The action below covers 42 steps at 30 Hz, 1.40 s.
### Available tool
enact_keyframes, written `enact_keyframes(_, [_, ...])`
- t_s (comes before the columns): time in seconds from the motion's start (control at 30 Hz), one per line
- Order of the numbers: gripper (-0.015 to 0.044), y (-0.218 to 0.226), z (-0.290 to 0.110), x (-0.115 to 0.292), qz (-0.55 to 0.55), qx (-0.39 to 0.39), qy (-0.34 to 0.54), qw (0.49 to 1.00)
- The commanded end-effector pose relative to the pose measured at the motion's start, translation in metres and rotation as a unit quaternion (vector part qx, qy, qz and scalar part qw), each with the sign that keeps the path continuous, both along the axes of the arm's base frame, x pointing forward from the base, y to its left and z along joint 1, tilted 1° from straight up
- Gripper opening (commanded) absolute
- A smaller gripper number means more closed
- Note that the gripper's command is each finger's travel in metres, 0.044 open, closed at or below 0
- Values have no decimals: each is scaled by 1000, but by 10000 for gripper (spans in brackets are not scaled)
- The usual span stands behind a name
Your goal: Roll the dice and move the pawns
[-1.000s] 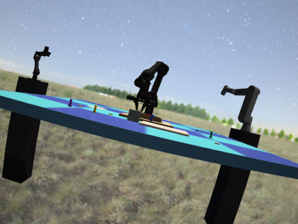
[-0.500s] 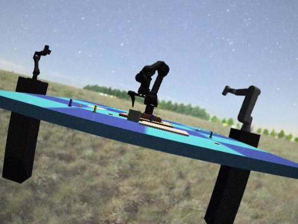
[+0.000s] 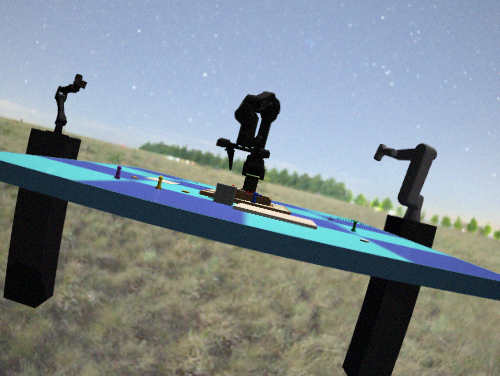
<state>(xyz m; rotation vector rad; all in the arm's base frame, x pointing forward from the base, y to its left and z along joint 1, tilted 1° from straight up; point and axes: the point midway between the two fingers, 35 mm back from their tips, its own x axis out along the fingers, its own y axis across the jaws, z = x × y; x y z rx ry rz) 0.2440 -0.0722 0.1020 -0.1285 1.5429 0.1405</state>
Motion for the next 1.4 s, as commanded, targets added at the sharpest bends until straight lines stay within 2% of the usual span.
enact_keyframes(0.0, [200,16,4,56,92,-1,-2,996])
enact_keyframes(0.2, [200,55,-7,131,215,-3,-6,977])
enact_keyframes(0.27, [200,67,-11,144,241,-3,-7,970])
enact_keyframes(0.6, [200,69,-13,143,245,-3,-7,970])
enact_keyframes(1.37, [200,69,-53,144,245,-3,-7,970])
